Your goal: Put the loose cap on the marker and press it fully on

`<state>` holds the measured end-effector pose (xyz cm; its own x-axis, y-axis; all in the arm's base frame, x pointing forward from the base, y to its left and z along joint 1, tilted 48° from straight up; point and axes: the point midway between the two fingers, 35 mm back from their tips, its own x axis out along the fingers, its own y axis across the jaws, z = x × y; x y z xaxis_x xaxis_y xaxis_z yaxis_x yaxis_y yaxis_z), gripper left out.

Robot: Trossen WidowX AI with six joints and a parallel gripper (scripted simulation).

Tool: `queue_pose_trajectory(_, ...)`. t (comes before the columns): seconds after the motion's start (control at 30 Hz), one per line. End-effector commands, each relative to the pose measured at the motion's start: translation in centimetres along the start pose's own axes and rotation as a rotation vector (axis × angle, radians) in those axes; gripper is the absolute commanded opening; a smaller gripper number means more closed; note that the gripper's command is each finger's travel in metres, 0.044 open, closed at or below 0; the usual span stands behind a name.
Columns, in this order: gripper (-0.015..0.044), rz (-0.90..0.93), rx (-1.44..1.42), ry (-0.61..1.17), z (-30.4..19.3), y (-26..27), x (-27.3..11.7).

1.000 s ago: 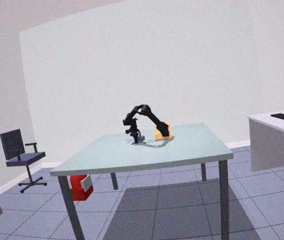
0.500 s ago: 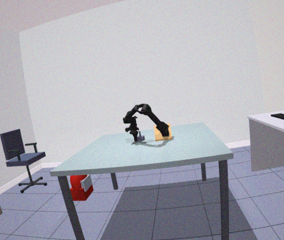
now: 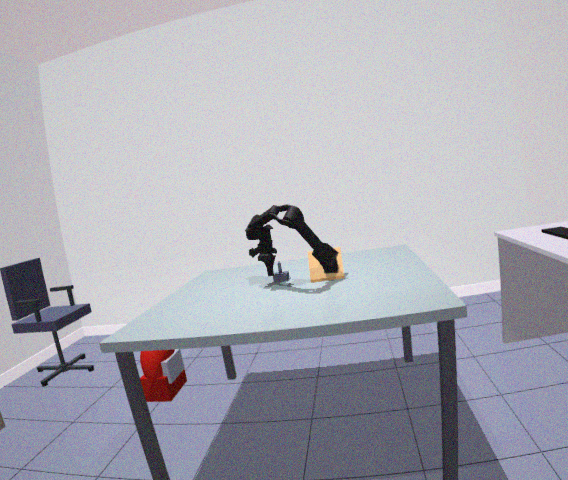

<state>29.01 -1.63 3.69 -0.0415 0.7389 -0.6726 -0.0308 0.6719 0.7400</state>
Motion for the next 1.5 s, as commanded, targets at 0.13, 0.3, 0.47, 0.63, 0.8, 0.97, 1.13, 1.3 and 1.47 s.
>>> queue_pose_trajectory(0.13,0.0,-0.007,-0.004,0.005,-0.1,-0.5,-1.1)
queue_pose_trajectory(0.3,0.0,-0.014,-0.002,0.004,-0.2,-2.5,-2.1)
queue_pose_trajectory(0.47,0.0,-0.018,-0.001,0.004,-0.5,-4.4,-3.2)
queue_pose_trajectory(0.63,0.0,-0.02,-0.001,0.004,-1.0,-6.3,-4.1)
queue_pose_trajectory(0.8,0.0,-0.019,-0.001,0.005,-1.6,-8.2,-5.1)
queue_pose_trajectory(0.97,0.0,-0.015,-0.003,0.006,-2.4,-10.1,-6.0)
queue_pose_trajectory(1.13,0.0,-0.012,-0.004,0.006,-2.8,-11.1,-6.4)
queue_pose_trajectory(1.3,0.0,-0.012,-0.004,0.006,-2.9,-11.0,-5.9)
queue_pose_trajectory(1.47,0.0,-0.012,-0.004,0.006,-2.9,-11.0,-5.7)
